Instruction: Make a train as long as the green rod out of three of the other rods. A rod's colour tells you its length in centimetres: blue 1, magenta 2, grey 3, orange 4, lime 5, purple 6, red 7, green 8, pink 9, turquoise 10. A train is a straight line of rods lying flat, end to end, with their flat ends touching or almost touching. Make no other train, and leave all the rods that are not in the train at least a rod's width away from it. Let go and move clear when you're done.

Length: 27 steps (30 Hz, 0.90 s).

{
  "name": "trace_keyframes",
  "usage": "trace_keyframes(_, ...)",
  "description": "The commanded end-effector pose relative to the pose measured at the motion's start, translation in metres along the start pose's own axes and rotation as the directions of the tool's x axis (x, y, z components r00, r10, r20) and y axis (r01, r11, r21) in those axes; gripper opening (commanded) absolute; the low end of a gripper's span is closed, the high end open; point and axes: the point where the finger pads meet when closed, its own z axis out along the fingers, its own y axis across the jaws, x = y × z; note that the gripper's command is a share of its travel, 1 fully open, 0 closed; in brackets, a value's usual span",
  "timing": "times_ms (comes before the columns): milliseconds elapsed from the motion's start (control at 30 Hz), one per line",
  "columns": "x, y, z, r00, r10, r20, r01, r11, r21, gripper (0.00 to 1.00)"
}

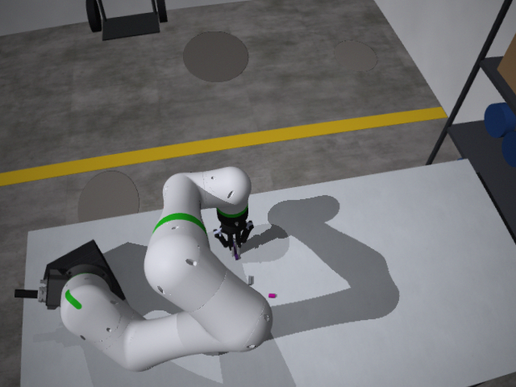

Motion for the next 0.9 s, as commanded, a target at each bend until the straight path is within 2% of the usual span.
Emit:
trace_keyframes(0, -0.0002, -0.0001, -0.0002, 1.0, 0.0, 0.0, 0.0, 1.0, 0.0, 0.1)
trace_keyframes(267, -0.0002, -0.0001, -0.0002, 1.0, 0.0, 0.0, 0.0, 1.0, 0.0, 0.15)
trace_keyframes(767, -0.0002, -0.0001, -0.003, 1.0, 0.0, 0.0, 0.0, 1.0, 0.0, 0.15)
trace_keyframes(867, -0.0002, -0.0001, -0.01, 1.0, 0.0, 0.0, 0.0, 1.0, 0.0, 0.15)
